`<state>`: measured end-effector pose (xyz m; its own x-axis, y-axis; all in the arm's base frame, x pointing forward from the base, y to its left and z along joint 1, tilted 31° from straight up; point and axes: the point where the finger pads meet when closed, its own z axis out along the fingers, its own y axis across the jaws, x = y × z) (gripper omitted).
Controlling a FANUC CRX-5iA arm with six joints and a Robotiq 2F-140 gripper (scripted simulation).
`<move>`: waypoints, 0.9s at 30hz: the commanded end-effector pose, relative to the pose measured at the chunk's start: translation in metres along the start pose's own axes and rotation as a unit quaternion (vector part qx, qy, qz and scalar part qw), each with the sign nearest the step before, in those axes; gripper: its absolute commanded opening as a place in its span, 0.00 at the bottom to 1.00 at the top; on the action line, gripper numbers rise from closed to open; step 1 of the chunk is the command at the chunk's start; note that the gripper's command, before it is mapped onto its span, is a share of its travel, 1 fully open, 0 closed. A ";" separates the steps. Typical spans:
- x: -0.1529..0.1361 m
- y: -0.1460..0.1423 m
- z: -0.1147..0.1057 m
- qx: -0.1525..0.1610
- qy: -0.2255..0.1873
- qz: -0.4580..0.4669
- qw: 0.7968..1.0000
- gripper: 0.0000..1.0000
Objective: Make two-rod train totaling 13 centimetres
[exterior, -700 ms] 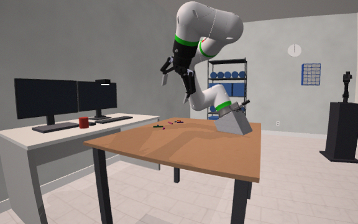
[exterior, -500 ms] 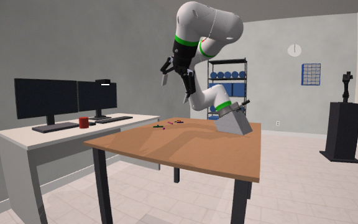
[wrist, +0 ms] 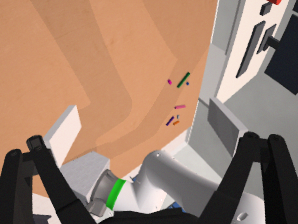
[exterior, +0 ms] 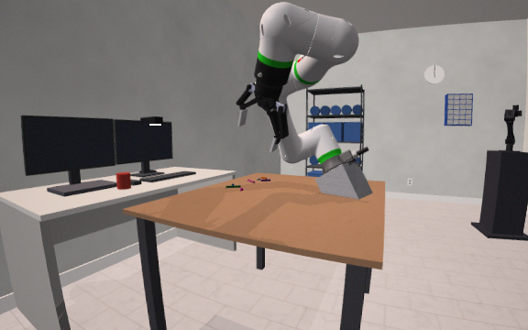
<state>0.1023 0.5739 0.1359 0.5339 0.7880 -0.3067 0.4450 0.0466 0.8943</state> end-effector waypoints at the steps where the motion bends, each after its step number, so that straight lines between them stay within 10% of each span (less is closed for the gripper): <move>1: 0.002 0.003 0.004 0.005 -0.003 0.000 1.000 1.00; 27: 0.025 0.110 0.187 0.199 -0.107 0.035 0.974 1.00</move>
<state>0.2727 0.5007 0.1610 0.6736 0.6530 -0.3462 0.6092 -0.2254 0.7603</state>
